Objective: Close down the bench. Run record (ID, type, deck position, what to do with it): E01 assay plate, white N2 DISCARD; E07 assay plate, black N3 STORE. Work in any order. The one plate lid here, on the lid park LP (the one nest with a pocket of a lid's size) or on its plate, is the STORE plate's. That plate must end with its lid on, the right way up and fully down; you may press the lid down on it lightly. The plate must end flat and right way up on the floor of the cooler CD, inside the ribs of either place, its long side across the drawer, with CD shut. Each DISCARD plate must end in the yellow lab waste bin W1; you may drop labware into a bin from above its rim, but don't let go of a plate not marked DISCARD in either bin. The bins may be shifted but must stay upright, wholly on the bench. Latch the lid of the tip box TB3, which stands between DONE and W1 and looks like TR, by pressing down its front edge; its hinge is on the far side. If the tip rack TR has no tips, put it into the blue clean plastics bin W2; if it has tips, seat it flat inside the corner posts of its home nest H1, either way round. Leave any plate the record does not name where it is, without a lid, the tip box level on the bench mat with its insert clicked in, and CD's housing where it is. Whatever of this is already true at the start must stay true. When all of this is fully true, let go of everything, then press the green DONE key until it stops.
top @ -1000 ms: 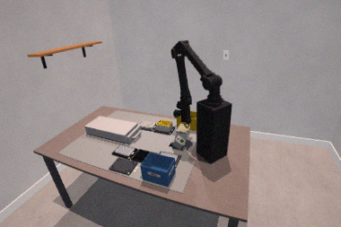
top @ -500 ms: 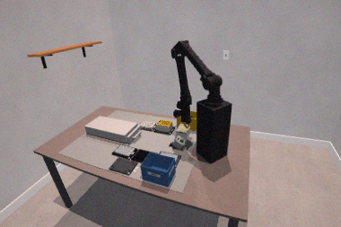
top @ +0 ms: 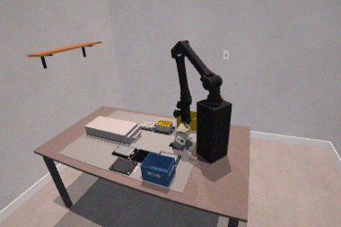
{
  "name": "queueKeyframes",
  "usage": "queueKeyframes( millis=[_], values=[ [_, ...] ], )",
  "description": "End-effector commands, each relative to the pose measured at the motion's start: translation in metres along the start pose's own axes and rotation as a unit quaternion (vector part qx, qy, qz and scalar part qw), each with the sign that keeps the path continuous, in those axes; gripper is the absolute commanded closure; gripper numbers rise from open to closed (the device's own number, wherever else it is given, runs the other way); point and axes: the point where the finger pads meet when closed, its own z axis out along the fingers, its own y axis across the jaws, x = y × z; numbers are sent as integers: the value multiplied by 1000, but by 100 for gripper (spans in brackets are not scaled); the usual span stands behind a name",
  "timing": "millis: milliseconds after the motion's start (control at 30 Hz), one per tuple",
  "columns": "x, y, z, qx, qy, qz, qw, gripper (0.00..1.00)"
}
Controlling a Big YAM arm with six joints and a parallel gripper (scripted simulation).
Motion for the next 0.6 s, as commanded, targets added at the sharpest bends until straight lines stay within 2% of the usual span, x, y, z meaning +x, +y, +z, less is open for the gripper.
queueKeyframes(
  millis=[0,67,567],
  values=[
    [-13,-6,-7,5,-10,-11,1000,100],
    [-4,0,-13,0,-3,-11,1000,100],
    [-4,0,-38,0,-4,-11,1000,100]
  ],
)
